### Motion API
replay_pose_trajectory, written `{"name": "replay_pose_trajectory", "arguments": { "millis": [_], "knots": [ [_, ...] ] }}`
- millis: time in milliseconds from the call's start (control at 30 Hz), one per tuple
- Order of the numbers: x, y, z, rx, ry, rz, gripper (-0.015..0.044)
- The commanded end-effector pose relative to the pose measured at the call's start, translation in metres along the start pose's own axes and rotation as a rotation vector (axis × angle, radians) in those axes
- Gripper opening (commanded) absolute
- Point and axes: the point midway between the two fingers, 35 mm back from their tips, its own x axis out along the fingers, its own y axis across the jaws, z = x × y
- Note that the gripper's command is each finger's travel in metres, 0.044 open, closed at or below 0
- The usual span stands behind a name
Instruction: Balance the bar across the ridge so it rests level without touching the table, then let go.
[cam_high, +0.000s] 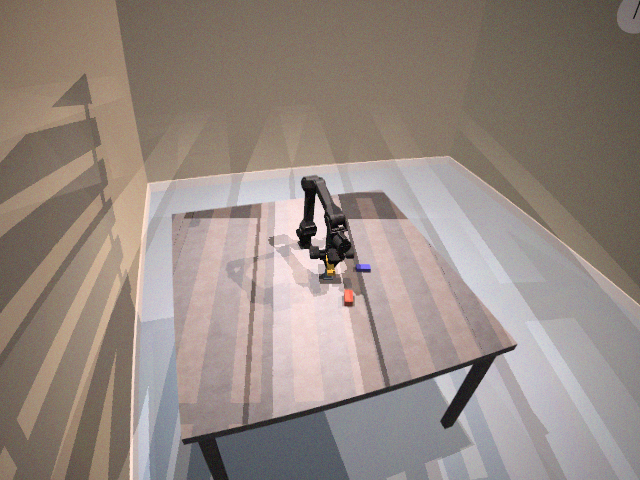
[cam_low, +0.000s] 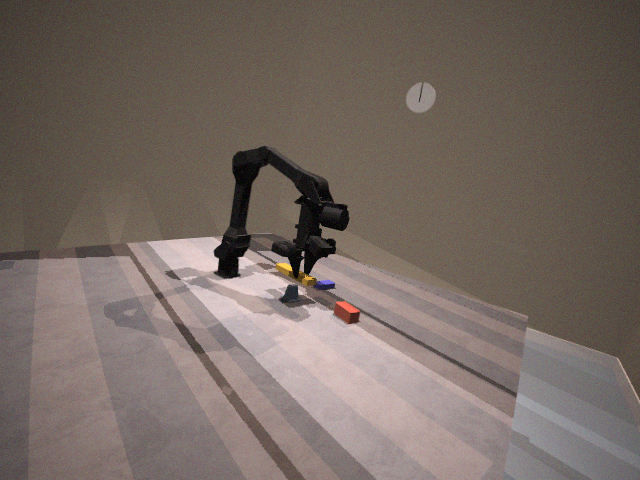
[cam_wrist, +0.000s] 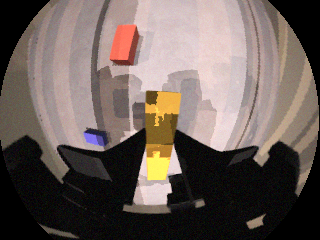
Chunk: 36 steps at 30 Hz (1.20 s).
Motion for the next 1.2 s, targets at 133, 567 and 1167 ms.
{"name": "replay_pose_trajectory", "arguments": {
  "millis": [133,567,1167],
  "knots": [
    [0.014,-0.001,-0.001,0.002,0.002,-0.004,0.0000],
    [0.019,-0.001,-0.001,0.002,0.002,-0.004,0.0000],
    [0.020,-0.001,-0.001,0.002,0.002,-0.004,0.0000]
  ]
}}
